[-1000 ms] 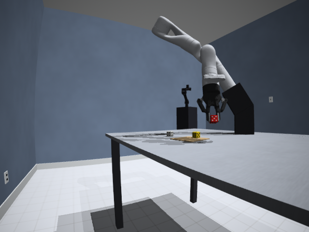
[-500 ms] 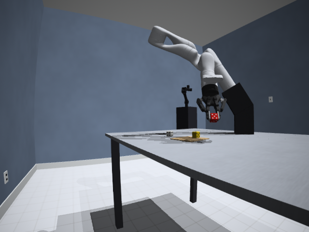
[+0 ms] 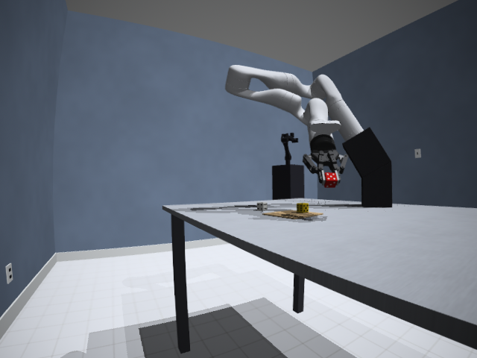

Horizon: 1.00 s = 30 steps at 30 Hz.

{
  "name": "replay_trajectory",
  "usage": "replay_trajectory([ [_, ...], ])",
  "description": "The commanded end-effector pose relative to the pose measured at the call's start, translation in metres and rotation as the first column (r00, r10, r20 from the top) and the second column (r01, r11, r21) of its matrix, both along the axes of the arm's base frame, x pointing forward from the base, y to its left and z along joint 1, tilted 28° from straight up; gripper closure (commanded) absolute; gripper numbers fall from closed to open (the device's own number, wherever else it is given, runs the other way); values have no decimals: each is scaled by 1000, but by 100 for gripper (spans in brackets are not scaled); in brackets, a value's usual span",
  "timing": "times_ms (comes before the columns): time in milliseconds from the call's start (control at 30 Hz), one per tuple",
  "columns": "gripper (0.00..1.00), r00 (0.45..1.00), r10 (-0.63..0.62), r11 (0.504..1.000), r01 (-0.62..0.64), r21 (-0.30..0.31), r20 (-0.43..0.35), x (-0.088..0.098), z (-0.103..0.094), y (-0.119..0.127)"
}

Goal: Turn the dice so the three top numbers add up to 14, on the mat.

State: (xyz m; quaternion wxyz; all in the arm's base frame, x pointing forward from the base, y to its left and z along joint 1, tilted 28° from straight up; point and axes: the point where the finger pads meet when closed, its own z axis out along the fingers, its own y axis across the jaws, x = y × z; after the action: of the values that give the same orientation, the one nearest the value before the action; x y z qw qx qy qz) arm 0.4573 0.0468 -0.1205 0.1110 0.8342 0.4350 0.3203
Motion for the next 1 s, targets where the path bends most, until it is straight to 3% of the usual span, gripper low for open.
replay_trajectory([
  [0, 74, 1000, 0, 999, -1, 39, 18, -7, -8, -12],
  [600, 74, 983, 86, 977, -115, 178, 164, -8, -7, -12],
  [967, 74, 970, 110, 963, -158, 220, 215, -7, -7, -13],
])
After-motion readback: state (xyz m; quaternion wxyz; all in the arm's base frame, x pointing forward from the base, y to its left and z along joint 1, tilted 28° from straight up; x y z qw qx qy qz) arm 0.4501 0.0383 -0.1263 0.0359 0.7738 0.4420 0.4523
